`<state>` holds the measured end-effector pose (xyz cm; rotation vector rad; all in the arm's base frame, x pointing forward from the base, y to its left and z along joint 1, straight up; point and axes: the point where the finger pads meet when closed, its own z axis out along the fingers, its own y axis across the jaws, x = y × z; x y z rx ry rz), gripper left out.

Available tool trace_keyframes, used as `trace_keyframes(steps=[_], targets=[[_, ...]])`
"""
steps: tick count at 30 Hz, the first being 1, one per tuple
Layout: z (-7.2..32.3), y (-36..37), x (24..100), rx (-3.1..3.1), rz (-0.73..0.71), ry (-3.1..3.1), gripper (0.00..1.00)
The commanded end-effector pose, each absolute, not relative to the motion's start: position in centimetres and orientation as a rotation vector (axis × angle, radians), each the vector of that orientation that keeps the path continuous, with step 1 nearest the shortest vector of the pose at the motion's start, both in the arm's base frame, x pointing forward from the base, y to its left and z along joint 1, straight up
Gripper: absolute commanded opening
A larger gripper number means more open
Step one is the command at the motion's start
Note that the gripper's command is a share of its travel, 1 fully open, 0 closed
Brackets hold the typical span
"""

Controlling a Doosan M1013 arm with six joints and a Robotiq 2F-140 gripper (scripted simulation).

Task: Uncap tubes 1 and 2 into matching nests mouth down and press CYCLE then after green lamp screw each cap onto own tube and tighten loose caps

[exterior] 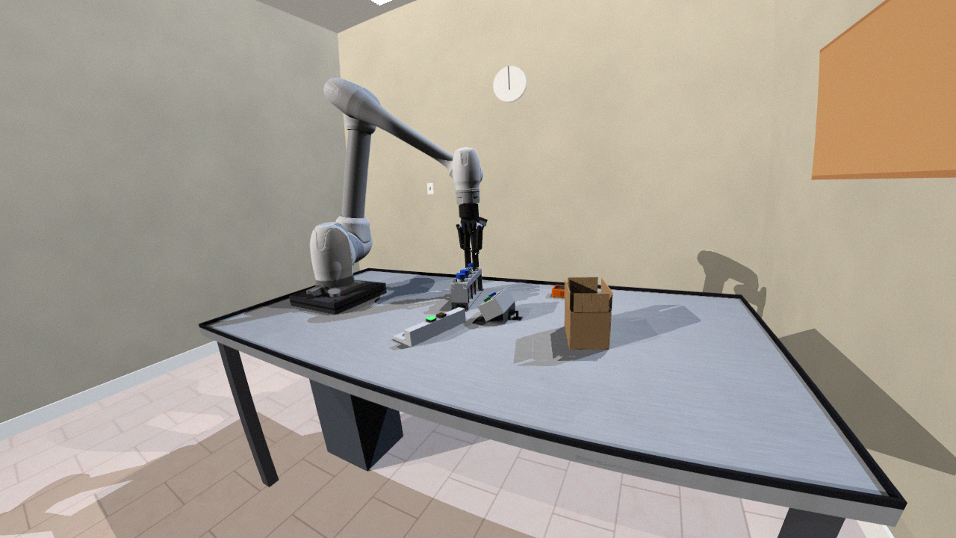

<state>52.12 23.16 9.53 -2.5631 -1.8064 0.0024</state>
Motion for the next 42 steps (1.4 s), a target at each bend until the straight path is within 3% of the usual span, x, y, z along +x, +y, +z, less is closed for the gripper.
trace_keyframes(steps=[1,11,30,38,39,42], targets=[[9.51,23.17,52.16,-2.57,0.005,-1.803,0.41],[9.51,23.18,52.16,-2.57,0.005,-1.803,0.41],[9.55,23.18,52.16,-1.368,0.004,-2.827,0.41],[9.56,23.18,52.16,-1.324,0.003,-2.846,0.41],[9.56,23.18,52.16,-1.324,0.003,-2.846,0.3],[9.56,23.18,52.16,-1.324,0.003,-2.846,0.3]])
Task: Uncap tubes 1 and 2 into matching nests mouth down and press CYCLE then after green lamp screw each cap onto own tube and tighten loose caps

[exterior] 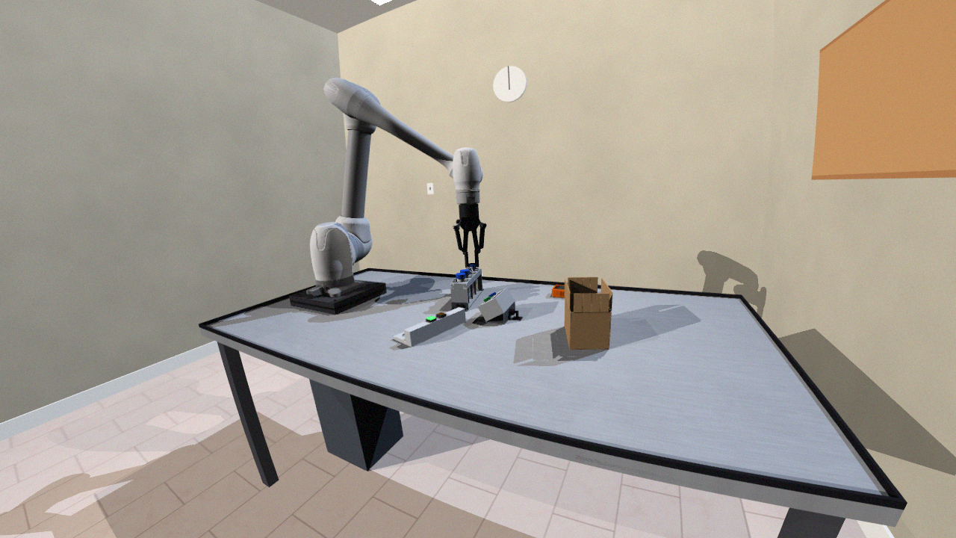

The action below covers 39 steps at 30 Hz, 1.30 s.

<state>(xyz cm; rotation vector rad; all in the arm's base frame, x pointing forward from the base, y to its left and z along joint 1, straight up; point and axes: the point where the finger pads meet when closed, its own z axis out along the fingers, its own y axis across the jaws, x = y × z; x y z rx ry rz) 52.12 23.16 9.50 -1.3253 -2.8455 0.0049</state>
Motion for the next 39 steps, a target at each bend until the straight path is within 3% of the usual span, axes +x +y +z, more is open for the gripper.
trace_keyframes(steps=[1,11,22,39], targets=[[9.56,23.18,52.16,-1.324,0.003,-2.846,0.3],[9.56,23.18,52.16,-1.325,0.003,-2.846,0.3],[9.56,23.18,52.16,-2.047,0.004,-2.38,0.3],[9.54,23.18,52.16,-2.57,0.005,-1.803,0.3]])
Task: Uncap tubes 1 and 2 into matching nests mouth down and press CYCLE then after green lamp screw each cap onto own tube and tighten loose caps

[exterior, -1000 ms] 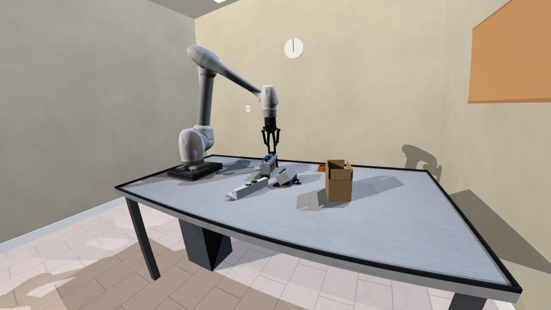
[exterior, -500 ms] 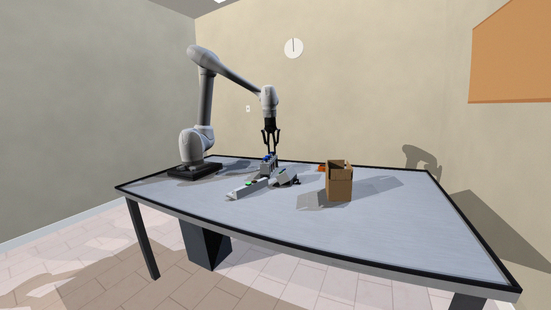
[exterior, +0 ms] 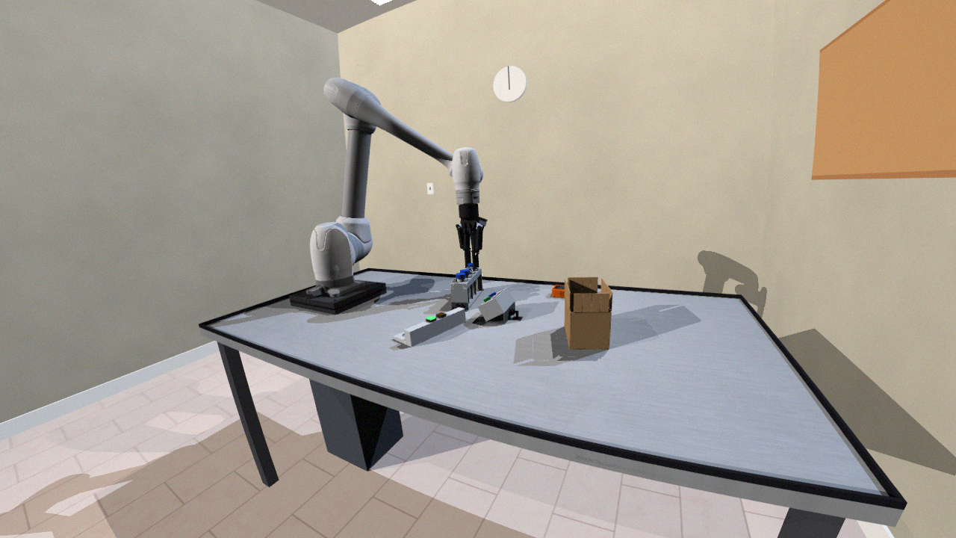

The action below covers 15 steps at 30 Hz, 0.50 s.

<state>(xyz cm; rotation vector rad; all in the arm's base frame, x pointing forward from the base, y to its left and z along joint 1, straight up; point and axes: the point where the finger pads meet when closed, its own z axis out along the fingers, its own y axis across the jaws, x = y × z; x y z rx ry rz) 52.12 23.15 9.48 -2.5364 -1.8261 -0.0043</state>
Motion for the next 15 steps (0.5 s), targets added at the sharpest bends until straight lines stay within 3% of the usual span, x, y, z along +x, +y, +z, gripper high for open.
trace_keyframes(steps=[1,3,4,15], targets=[[9.54,23.18,52.16,-2.57,0.005,-1.803,0.3],[9.53,23.17,52.16,-2.57,0.005,-1.803,0.3],[9.45,23.18,52.16,-2.57,0.005,-1.803,0.41],[9.5,23.18,52.16,-2.493,0.005,-1.908,0.41]])
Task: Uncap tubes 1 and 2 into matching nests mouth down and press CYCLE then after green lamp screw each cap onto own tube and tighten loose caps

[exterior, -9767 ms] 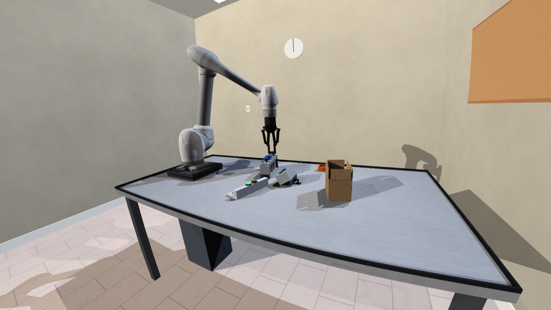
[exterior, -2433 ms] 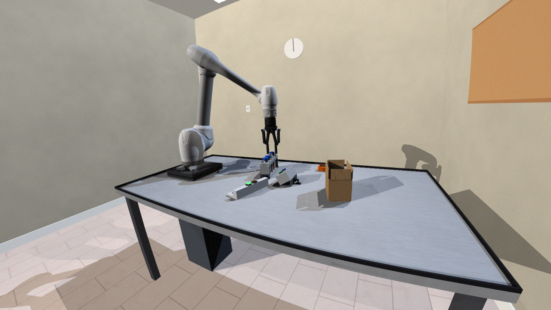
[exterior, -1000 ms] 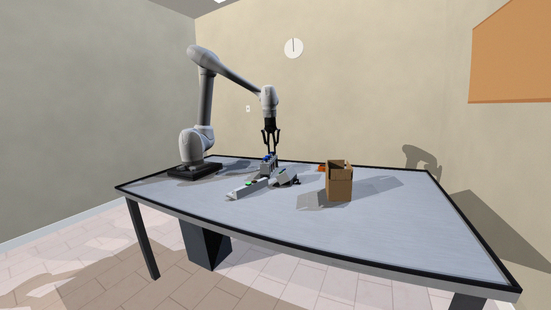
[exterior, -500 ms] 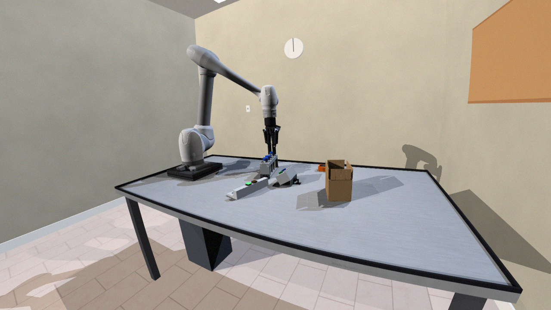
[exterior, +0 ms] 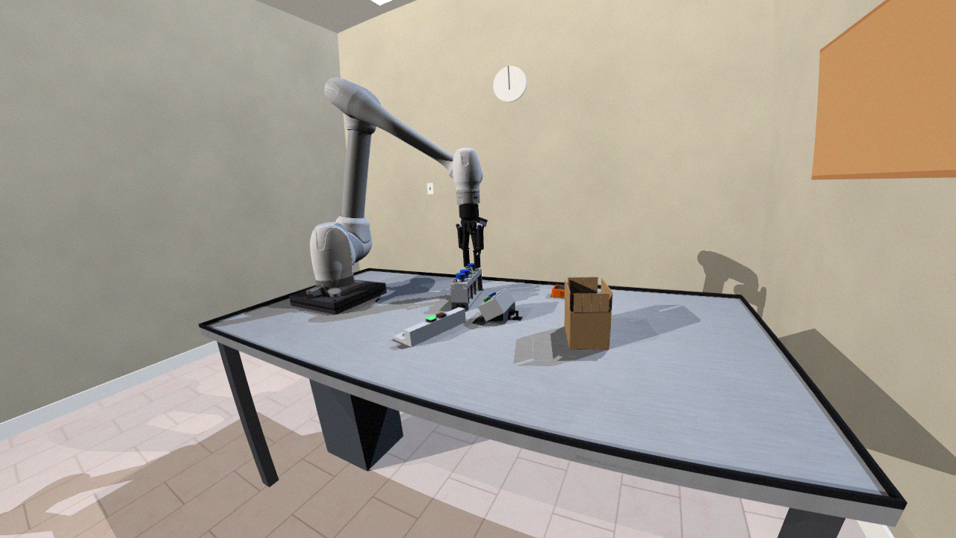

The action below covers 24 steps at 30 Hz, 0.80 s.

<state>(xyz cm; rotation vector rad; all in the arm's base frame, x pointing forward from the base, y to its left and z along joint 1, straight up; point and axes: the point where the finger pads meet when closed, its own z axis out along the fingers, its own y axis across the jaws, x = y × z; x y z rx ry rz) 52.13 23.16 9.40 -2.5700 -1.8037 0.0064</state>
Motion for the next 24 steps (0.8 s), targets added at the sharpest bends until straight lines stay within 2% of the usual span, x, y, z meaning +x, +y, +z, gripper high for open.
trace_keyframes(steps=[1,16,24], targets=[[9.5,23.18,52.16,-2.411,0.004,-2.011,0.41],[9.5,23.18,52.16,-1.486,0.004,-2.765,0.41],[9.5,23.18,52.16,-1.474,0.003,-2.771,0.41]])
